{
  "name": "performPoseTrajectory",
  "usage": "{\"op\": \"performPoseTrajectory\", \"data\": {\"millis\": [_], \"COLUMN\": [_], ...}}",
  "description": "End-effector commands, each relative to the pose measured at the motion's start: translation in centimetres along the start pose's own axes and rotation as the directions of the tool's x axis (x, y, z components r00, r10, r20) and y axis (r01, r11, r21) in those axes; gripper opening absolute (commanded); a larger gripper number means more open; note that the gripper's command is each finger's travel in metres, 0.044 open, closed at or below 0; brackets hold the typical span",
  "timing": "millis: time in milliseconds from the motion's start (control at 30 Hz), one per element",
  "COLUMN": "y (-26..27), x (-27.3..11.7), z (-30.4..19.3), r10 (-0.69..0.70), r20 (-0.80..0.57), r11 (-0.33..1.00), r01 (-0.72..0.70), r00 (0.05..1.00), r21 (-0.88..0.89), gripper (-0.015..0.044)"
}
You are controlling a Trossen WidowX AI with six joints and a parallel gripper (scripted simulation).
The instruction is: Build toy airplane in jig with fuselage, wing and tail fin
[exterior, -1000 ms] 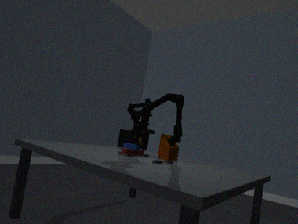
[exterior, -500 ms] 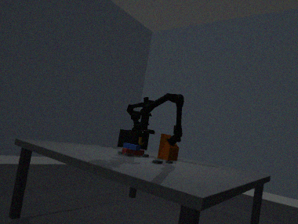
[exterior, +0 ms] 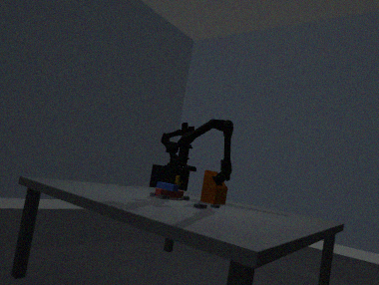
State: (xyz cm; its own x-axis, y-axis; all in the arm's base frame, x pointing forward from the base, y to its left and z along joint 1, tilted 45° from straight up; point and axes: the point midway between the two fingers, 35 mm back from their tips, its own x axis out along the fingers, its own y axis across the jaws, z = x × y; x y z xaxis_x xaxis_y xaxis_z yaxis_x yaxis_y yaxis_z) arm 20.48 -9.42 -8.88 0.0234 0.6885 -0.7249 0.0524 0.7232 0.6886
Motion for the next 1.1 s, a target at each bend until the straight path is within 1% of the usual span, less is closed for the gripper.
{"op": "performPoseTrajectory", "data": {"millis": [0,533,1067], "y": [0.1,0.2,0.2], "x": [0.9,3.4,3.6], "z": [-0.1,-0.2,-0.3], "r10": [0.007,0.009,0.009], "r20": [-0.004,-0.004,-0.004], "r11": [1.000,1.000,1.000], "r01": [-0.007,-0.009,-0.009], "r00": [1.000,1.000,1.000], "r21": [0.006,0.005,0.005], "gripper": [0.0066,0.0066,0.0066]}}
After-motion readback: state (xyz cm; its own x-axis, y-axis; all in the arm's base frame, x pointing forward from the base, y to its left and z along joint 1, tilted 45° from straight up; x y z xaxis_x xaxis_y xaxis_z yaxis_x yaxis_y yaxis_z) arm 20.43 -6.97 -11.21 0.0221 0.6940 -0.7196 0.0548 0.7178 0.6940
